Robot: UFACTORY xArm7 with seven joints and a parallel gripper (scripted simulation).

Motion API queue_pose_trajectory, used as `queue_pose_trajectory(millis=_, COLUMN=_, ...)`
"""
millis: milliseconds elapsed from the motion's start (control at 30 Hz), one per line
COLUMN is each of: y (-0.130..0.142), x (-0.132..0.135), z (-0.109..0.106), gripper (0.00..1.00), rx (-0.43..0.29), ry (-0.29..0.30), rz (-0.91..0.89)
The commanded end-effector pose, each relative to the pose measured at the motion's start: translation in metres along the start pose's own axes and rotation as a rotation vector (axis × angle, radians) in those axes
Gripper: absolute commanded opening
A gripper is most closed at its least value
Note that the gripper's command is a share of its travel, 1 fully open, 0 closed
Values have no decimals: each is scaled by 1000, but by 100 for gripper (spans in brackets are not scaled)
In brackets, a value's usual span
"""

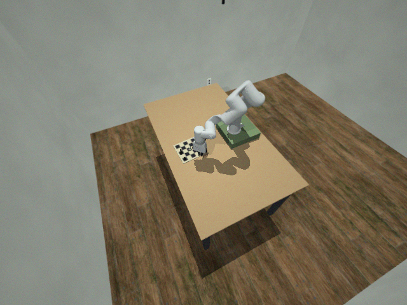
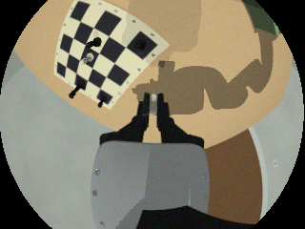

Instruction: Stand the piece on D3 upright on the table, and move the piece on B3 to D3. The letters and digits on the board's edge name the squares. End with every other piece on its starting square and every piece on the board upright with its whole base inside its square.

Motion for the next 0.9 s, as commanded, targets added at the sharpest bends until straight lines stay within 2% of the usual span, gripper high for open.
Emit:
queue_pose_trajectory(millis=0, y=3, x=-1, z=20, gripper=0, rx=-5, ry=1, rz=-1)
queue_pose_trajectory(millis=167, y=3, x=-1, z=42, gripper=0, rx=-5, ry=1, rz=-1)
queue_pose_trajectory(millis=400, y=3, x=-1, z=55, gripper=0, rx=-5, ry=1, rz=-1)
queue_pose_trajectory(millis=867, y=3, x=-1, z=57, gripper=0, rx=-5, ry=1, rz=-1)
Point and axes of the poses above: the point where the finger pads meet when closed, its own z axis out along the fingers, its own x axis across the jaws, y = z × x, the point moved 2 cm from there along -z, back along the fingers, and after that the axes turned 13 degrees about z, right-handed, at the moved point
